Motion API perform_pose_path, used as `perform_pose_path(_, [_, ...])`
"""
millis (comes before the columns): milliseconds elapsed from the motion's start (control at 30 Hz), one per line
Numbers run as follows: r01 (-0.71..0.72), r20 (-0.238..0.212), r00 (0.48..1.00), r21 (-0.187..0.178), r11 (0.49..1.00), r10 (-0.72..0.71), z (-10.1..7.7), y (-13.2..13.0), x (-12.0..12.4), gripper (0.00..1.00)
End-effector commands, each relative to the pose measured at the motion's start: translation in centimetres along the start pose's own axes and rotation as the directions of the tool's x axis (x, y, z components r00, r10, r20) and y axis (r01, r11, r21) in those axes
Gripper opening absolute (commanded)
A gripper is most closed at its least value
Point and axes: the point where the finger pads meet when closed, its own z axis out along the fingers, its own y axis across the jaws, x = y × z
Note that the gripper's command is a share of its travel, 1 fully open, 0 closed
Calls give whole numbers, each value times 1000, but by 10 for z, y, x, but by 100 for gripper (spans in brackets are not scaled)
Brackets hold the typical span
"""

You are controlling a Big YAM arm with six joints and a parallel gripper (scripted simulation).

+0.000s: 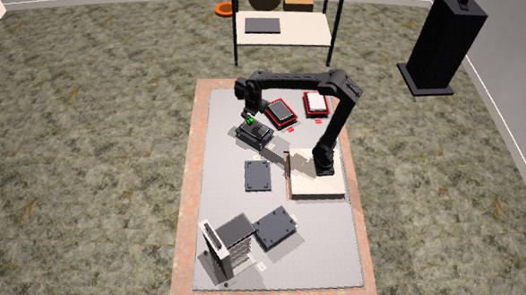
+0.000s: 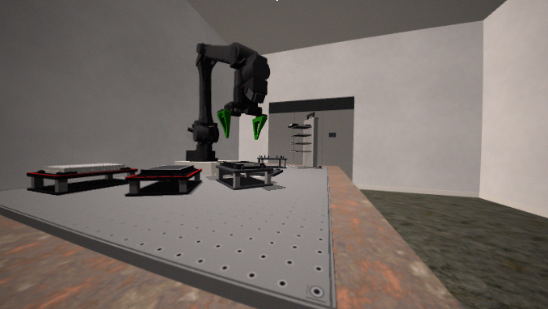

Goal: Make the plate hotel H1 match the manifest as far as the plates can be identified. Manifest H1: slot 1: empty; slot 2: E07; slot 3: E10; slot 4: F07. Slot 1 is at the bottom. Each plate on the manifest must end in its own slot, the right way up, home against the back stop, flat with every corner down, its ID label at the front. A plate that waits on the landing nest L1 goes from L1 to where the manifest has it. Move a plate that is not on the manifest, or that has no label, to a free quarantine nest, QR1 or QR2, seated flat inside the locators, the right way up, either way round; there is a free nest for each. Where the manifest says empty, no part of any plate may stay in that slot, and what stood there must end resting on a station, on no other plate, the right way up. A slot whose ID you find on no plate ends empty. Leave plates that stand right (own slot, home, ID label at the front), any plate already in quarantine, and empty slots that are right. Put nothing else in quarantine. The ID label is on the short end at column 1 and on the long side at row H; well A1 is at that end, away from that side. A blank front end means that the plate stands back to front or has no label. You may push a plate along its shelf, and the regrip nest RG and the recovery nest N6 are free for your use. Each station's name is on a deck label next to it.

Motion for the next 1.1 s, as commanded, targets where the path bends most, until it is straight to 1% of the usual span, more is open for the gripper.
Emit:
perform_pose_path(0, [1, 18, 1000, -2, 1000, -1, 8, 7, -7, 100])
perform_pose_path(67, [1, 18, 1000, -2, 1000, -1, 15, 7, -7, 100])
perform_pose_path(167, [2, 18, 1000, -2, 1000, -2, 16, 7, -7, 100])
perform_pose_path(200, [3, 33, 999, -3, 1000, -2, 11, 7, -14, 100])
perform_pose_path(300, [3, 39, 999, -4, 1000, -3, 8, 7, -15, 100])
perform_pose_path(1067, [3, 38, 999, -4, 1000, -3, 8, 7, -15, 100])
